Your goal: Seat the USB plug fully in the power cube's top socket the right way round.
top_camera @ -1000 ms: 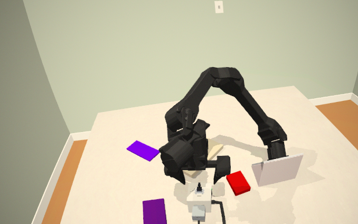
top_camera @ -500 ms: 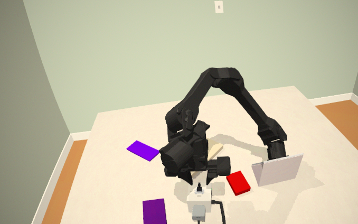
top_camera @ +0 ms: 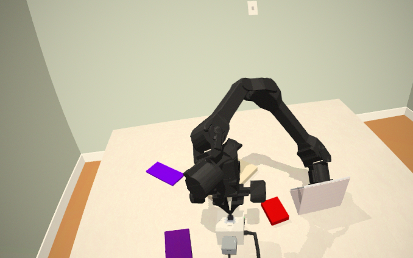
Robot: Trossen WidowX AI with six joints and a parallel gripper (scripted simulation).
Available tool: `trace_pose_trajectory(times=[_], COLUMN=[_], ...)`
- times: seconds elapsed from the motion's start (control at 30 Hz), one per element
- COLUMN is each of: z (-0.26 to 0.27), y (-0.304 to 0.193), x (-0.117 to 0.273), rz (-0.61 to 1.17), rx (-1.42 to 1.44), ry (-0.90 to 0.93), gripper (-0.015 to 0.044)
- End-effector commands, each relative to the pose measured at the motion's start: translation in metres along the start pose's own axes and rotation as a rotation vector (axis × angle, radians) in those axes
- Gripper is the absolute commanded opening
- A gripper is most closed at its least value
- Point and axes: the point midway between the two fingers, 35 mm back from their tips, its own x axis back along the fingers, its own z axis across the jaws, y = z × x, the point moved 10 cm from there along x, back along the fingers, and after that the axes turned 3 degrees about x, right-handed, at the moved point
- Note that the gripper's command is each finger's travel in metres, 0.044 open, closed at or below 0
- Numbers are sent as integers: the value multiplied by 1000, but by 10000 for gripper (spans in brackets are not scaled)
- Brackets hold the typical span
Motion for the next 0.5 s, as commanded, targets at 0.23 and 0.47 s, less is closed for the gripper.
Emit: trace_pose_trajectory(times=[0.23,0.47], z=[0,0], y=[0,0], x=[0,4], rz=[0,0], rx=[0,0], ry=[0,0], gripper=[0,0])
